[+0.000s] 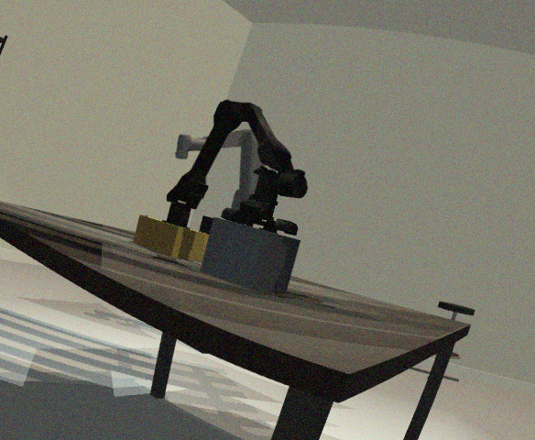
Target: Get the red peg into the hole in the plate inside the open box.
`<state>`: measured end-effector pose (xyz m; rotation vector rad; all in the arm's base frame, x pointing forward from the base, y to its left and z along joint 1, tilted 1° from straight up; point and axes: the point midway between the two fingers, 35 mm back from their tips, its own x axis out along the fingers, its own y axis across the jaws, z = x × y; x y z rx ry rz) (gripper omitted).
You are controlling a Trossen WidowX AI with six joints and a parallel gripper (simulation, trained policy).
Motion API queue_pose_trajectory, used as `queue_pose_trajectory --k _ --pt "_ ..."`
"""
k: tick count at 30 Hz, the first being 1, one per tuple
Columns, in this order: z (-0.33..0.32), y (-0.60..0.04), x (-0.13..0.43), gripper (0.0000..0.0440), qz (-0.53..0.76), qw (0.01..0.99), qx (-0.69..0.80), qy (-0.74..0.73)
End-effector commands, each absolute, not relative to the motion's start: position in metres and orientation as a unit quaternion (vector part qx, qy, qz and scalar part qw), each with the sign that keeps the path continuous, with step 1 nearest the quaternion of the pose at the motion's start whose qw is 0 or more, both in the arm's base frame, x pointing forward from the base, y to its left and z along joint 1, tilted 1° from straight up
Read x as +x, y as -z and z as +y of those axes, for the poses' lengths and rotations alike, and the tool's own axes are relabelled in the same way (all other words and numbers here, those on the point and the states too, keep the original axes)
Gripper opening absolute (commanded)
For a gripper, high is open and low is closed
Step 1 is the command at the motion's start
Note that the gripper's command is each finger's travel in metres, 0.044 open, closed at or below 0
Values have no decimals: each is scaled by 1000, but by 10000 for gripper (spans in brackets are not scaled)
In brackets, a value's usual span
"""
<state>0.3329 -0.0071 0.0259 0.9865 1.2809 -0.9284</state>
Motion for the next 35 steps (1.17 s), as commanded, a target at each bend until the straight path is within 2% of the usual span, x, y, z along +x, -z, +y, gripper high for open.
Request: queue_pose_trajectory --k 1,8,17,23,25,35 --pt "-4 -20 330 98 568 584 423 398" --pt "10 -28 323 90 592 550 443 390" --pt "25 -43 311 38 615 513 456 388" --pt "34 -51 304 22 625 493 464 388" --pt "32 -59 309 0 623 493 471 384" --pt "28 -88 330 10 614 484 513 354"
